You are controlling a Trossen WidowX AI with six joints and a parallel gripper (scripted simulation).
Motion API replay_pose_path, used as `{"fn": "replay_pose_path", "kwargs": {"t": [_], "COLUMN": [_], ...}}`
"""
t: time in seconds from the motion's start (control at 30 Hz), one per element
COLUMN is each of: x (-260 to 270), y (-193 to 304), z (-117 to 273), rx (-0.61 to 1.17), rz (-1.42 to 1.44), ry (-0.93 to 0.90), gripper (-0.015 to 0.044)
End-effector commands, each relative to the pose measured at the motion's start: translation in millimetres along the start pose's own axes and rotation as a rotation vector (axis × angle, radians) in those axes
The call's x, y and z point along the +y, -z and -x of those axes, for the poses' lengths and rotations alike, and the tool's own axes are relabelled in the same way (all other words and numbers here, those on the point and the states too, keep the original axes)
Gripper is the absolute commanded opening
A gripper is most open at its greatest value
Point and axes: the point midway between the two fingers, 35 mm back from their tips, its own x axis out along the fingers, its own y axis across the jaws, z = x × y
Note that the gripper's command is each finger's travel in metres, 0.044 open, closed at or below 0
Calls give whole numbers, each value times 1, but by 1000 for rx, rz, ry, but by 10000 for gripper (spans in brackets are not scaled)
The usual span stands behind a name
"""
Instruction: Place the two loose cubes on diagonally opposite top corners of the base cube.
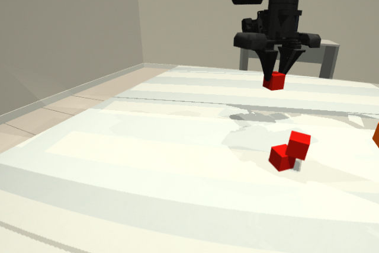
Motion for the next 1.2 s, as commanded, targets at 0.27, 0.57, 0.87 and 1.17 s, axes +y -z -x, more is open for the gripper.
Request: {"fn": "replay_pose_path", "kwargs": {"t": [0.27,0.57,0.87,1.17], "x": [25,41,56,68], "y": [30,53,78,104], "z": [-4,-5,-7,-9], "rx": [6,8,10,12], "rz": [212,374,536,698], "ry": [-1,-4,-6,-9], "gripper": [105,105,105,105]}}
